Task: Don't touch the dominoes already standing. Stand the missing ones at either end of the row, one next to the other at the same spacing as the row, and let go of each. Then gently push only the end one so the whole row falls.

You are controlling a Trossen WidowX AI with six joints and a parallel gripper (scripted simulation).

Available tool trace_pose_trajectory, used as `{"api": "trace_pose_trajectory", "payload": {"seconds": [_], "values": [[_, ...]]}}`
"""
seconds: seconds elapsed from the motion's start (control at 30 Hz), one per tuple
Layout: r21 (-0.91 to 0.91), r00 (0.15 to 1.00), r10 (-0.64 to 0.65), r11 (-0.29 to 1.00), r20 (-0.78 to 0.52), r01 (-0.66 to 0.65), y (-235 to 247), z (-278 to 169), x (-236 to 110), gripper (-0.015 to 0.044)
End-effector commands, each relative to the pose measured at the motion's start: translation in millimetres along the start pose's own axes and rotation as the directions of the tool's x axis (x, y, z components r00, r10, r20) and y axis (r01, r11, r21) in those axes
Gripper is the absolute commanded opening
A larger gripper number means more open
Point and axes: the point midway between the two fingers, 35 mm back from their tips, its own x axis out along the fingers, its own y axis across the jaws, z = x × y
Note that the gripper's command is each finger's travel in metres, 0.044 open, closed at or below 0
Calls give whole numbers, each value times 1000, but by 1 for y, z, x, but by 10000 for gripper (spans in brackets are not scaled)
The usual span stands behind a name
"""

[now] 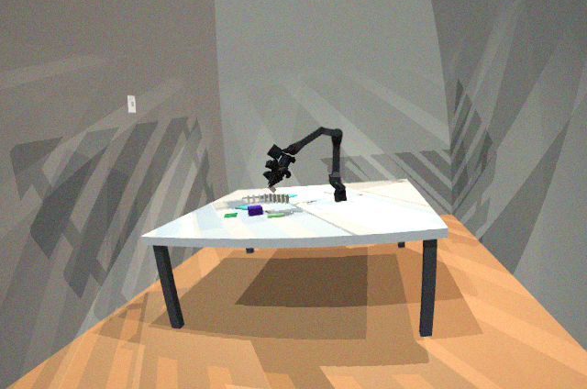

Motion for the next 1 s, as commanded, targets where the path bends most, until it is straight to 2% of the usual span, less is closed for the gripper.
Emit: {"api": "trace_pose_trajectory", "payload": {"seconds": [0.0, 0.5, 0.97], "values": [[4, 997, 11, 1000, 72, -12, 0, -1, -3, 26], [-36, 954, 52, 998, 296, -44, 0, -8, -17, 26], [-122, 884, 113, 990, 454, -64, 12, -25, -38, 26]]}}
